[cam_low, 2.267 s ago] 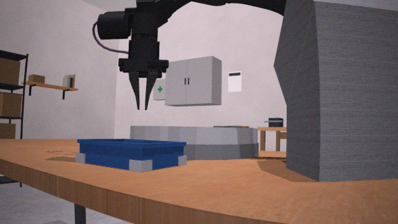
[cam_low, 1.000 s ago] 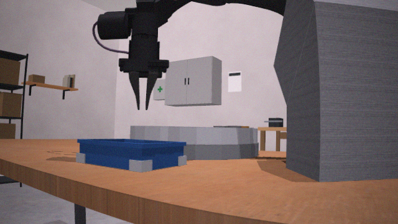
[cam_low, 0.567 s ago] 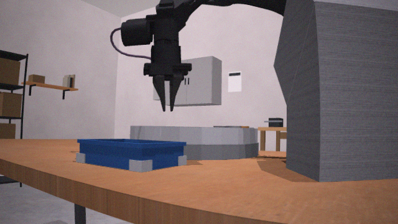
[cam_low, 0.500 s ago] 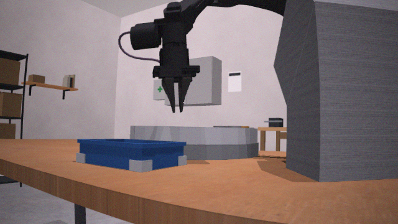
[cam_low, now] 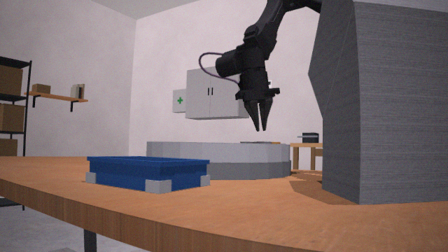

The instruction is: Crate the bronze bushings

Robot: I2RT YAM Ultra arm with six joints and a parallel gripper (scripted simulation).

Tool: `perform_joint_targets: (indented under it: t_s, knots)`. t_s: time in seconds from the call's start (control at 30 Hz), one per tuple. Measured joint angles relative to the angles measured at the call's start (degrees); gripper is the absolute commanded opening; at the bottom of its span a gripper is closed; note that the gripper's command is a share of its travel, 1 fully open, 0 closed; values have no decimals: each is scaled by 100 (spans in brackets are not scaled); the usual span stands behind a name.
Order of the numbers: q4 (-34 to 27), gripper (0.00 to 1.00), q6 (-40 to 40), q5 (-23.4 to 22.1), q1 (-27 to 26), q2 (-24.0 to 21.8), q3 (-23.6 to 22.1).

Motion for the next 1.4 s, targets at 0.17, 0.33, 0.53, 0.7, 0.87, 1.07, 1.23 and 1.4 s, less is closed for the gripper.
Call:
perform_joint_targets:
  t_s: [0.17, 0.33, 0.53, 0.7, 0.87, 1.07, 1.23, 1.4]
  knots:
    - [374, 15, -780, -260, -330, -435, -269]
    - [529, 15, -1156, -498, -328, -474, -378]
    - [632, 15, -1305, -590, -328, -474, -376]
    - [656, 15, -1342, -592, -328, -474, -376]
    - [664, 15, -1355, -592, -328, -474, -376]
    - [664, 15, -1360, -592, -328, -474, -376]
    - [664, 15, -1360, -592, -328, -474, -376]
    - [664, 15, -1360, -592, -328, -474, -376]
